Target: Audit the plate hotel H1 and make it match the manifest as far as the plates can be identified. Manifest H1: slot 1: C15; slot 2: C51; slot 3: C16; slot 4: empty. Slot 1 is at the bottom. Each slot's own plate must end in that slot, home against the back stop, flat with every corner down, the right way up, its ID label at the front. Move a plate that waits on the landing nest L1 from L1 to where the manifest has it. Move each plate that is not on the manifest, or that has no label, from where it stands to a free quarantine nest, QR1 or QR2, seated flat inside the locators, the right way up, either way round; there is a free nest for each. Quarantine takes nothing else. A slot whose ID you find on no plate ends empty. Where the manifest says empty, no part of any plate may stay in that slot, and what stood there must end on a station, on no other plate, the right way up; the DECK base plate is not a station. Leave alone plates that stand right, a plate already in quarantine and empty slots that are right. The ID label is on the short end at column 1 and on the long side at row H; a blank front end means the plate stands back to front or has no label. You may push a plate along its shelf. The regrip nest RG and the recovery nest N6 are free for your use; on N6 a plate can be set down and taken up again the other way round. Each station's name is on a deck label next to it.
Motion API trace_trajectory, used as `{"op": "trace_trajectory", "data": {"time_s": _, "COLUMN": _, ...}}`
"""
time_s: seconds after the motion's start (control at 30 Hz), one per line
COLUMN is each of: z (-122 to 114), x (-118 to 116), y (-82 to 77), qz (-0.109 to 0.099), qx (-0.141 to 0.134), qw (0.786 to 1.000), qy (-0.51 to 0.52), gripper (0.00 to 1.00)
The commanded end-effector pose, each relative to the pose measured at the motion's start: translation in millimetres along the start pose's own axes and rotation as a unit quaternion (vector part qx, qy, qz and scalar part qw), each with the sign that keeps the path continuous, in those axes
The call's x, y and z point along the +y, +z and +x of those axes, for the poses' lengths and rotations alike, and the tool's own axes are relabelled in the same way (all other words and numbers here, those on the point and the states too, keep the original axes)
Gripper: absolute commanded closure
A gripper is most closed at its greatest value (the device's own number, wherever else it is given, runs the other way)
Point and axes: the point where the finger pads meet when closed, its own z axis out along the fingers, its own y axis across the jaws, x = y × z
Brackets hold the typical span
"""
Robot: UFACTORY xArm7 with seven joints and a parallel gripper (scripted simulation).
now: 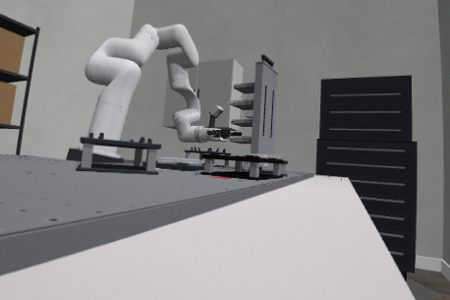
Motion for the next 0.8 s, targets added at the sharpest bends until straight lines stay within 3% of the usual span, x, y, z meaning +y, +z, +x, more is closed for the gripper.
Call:
{"op": "trace_trajectory", "data": {"time_s": 0.0, "z": 1.0, "x": -0.7, "y": 0.0, "qz": 0.000, "qx": 0.000, "qw": 1.000, "qy": 0.002, "gripper": 0.00}}
{"op": "trace_trajectory", "data": {"time_s": 0.33, "z": 1.0, "x": -0.7, "y": 0.1, "qz": 0.000, "qx": 0.000, "qw": 1.000, "qy": 0.002, "gripper": 0.00}}
{"op": "trace_trajectory", "data": {"time_s": 0.37, "z": 1.0, "x": -0.7, "y": -0.5, "qz": 0.000, "qx": 0.000, "qw": 1.000, "qy": 0.002, "gripper": 1.00}}
{"op": "trace_trajectory", "data": {"time_s": 0.77, "z": 1.0, "x": -0.7, "y": -0.5, "qz": 0.000, "qx": 0.000, "qw": 1.000, "qy": 0.002, "gripper": 1.00}}
